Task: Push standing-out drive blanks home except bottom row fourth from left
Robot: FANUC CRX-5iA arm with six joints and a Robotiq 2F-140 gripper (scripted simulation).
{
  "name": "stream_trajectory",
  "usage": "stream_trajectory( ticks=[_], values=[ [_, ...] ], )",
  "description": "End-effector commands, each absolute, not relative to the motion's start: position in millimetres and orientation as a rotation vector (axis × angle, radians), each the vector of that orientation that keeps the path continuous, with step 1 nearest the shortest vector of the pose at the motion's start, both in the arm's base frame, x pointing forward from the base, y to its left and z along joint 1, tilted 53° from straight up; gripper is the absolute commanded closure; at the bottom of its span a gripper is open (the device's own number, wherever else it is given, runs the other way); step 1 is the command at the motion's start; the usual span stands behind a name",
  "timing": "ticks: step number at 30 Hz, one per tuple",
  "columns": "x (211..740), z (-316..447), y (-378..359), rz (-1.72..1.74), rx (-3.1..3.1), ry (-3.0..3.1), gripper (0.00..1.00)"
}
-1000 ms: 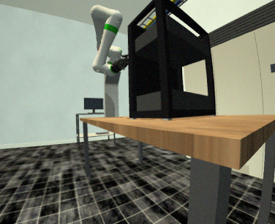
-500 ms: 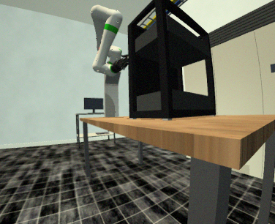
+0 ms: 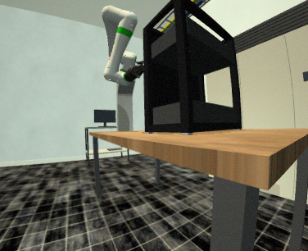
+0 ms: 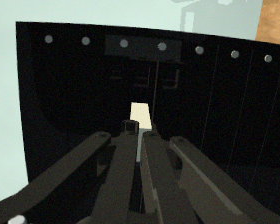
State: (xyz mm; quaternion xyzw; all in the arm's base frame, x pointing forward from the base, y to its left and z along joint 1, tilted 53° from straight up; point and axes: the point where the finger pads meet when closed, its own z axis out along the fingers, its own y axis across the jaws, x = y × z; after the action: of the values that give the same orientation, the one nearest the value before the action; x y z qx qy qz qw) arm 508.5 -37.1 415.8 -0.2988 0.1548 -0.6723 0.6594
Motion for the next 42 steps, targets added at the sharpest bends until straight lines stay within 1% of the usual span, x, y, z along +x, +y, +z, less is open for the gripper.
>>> stream_trajectory(
  ticks=[1,42],
  values=[
    [510.4,418.0,-36.9,-1.522,-0.676,0.351,1.0],
    [525.3,437.1,-32.3,-1.522,-0.676,0.351,1.0]
  ],
)
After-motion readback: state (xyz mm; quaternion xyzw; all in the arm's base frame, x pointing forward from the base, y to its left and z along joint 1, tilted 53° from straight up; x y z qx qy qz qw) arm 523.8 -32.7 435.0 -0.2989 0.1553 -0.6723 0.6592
